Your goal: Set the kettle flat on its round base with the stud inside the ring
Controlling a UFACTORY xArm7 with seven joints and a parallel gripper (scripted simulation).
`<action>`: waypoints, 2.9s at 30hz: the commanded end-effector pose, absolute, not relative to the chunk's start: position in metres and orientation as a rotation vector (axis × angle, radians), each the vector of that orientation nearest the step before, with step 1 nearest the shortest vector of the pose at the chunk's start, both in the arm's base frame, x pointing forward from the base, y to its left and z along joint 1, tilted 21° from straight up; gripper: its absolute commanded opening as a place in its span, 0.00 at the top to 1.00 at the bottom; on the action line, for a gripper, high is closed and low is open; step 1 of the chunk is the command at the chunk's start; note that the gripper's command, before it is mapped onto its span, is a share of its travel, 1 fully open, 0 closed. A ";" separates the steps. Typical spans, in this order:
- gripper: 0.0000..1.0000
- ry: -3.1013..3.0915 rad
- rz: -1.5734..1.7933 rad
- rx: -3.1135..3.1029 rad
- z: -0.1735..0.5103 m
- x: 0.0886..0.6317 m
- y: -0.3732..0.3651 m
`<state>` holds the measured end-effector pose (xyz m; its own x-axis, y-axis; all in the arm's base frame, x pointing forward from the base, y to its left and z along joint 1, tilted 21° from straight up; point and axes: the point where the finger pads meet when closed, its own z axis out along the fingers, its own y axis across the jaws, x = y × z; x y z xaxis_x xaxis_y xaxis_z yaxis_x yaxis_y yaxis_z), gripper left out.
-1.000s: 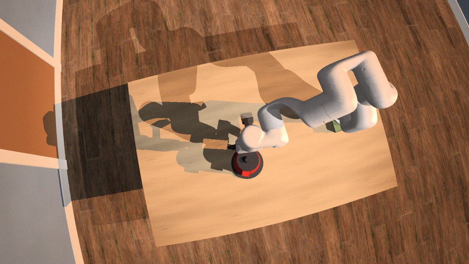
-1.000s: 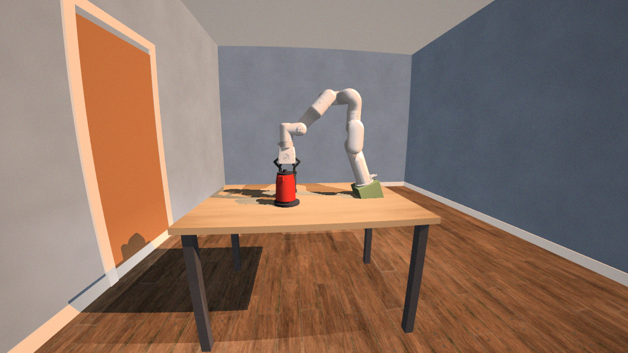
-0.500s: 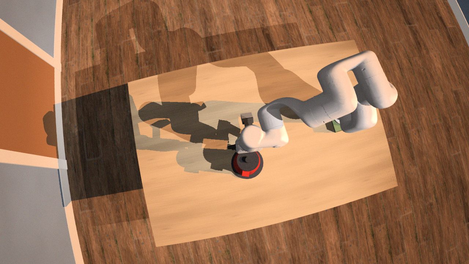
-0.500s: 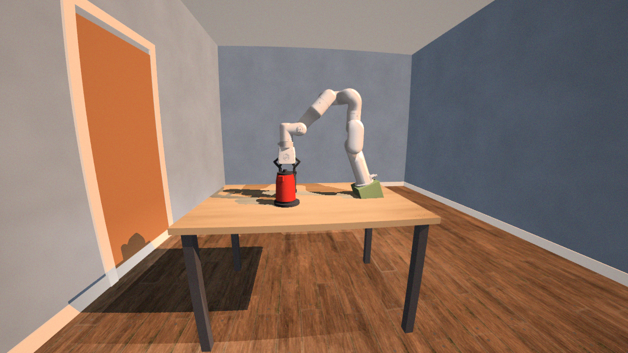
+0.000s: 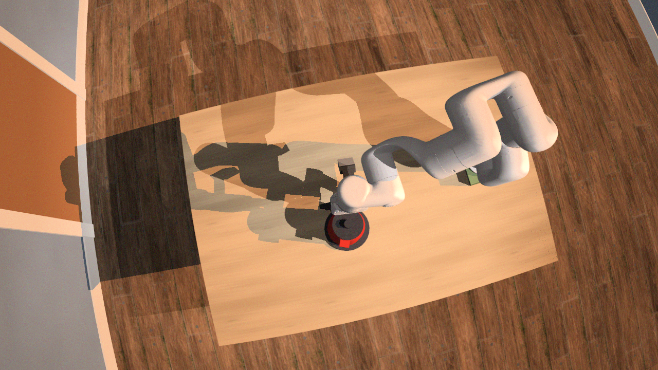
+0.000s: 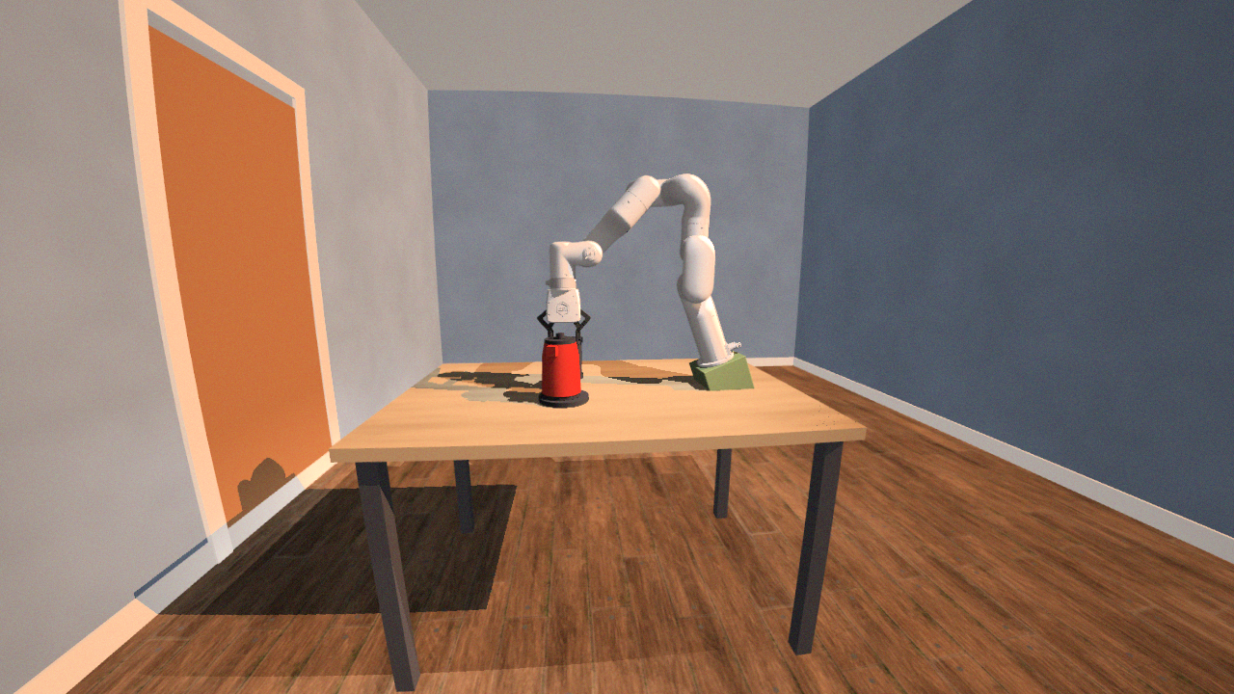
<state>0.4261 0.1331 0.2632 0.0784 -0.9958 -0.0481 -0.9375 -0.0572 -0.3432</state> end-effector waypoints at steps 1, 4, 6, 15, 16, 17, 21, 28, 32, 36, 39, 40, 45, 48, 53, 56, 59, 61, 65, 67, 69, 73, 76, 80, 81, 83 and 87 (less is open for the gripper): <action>0.19 1.932 -0.294 -2.073 0.265 0.427 0.133; 0.19 1.932 -0.294 -2.073 0.265 0.427 0.133; 0.19 1.932 -0.294 -2.073 0.265 0.427 0.133; 0.19 1.932 -0.294 -2.073 0.265 0.427 0.133; 0.19 1.932 -0.294 -2.073 0.265 0.427 0.133; 0.19 1.932 -0.294 -2.073 0.266 0.427 0.133; 0.19 1.932 -0.294 -2.073 0.276 0.423 0.133; 0.19 1.932 -0.294 -2.073 0.313 0.409 0.130; 0.19 1.932 -0.294 -2.073 0.338 0.400 0.128; 0.19 1.932 -0.294 -2.073 0.370 0.388 0.125; 0.19 1.932 -0.294 -2.073 0.392 0.381 0.124; 0.19 1.932 -0.294 -2.073 0.397 0.378 0.123; 0.19 1.932 -0.294 -2.073 0.412 0.373 0.122; 0.19 1.932 -0.294 -2.073 0.414 0.372 0.122; 0.19 1.932 -0.294 -2.073 0.415 0.372 0.122; 0.19 1.932 -0.294 -2.073 0.415 0.372 0.122; 0.19 1.932 -0.294 -2.073 0.415 0.372 0.122; 0.19 1.932 -0.294 -2.073 0.415 0.372 0.122; 0.19 1.932 -0.294 -2.073 0.415 0.372 0.122; 0.19 1.932 -0.294 -2.073 0.415 0.372 0.122; 0.19 1.932 -0.294 -2.073 0.415 0.372 0.122; 0.19 1.932 -0.294 -2.073 0.415 0.372 0.122; 0.19 1.932 -0.294 -2.073 0.415 0.372 0.122; 0.19 1.932 -0.294 -2.073 0.415 0.372 0.122; 0.19 1.932 -0.294 -2.073 0.415 0.372 0.122; 0.19 1.932 -0.294 -2.073 0.415 0.372 0.122; 0.19 1.932 -0.294 -2.073 0.415 0.372 0.122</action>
